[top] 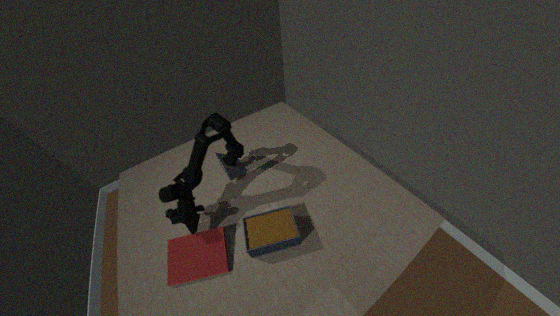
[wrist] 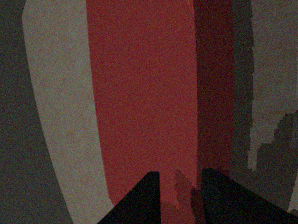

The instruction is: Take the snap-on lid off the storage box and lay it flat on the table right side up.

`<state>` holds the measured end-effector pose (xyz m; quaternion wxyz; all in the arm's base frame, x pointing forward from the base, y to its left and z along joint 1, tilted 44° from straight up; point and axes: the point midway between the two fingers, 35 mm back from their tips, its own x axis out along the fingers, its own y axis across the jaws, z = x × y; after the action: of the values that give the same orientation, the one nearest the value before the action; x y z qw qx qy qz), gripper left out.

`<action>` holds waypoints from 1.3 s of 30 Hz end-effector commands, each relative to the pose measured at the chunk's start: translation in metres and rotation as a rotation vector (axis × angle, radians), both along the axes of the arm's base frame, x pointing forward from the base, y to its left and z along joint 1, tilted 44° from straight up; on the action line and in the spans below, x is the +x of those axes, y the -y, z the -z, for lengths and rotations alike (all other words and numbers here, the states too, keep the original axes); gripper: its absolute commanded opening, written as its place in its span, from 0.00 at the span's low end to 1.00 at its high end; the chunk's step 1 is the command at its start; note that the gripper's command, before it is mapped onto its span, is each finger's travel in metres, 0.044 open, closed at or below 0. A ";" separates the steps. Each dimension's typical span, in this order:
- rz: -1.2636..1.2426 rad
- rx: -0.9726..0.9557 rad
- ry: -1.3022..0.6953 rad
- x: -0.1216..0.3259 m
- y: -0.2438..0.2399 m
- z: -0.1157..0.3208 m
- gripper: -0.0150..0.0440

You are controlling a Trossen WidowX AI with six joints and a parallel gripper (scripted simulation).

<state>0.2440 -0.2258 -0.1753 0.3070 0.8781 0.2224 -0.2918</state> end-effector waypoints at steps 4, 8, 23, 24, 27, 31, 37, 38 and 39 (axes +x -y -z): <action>0.000 -0.003 -0.005 0.001 0.002 -0.001 0.61; 0.000 -0.003 -0.005 0.001 0.002 -0.001 0.72; 0.000 -0.003 -0.007 -0.026 -0.007 -0.008 1.00; 0.000 -0.003 -0.008 -0.028 -0.007 -0.008 1.00; 0.000 -0.003 -0.008 -0.034 -0.009 -0.010 1.00; 0.000 -0.003 -0.009 -0.042 -0.011 -0.012 1.00; 0.000 -0.003 -0.010 -0.053 -0.015 -0.014 1.00; 0.000 -0.003 -0.010 -0.055 -0.016 -0.015 1.00; 0.000 -0.003 -0.011 -0.057 -0.016 -0.015 1.00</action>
<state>0.1927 -0.2122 -0.1629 0.3058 0.8758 0.2231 -0.2996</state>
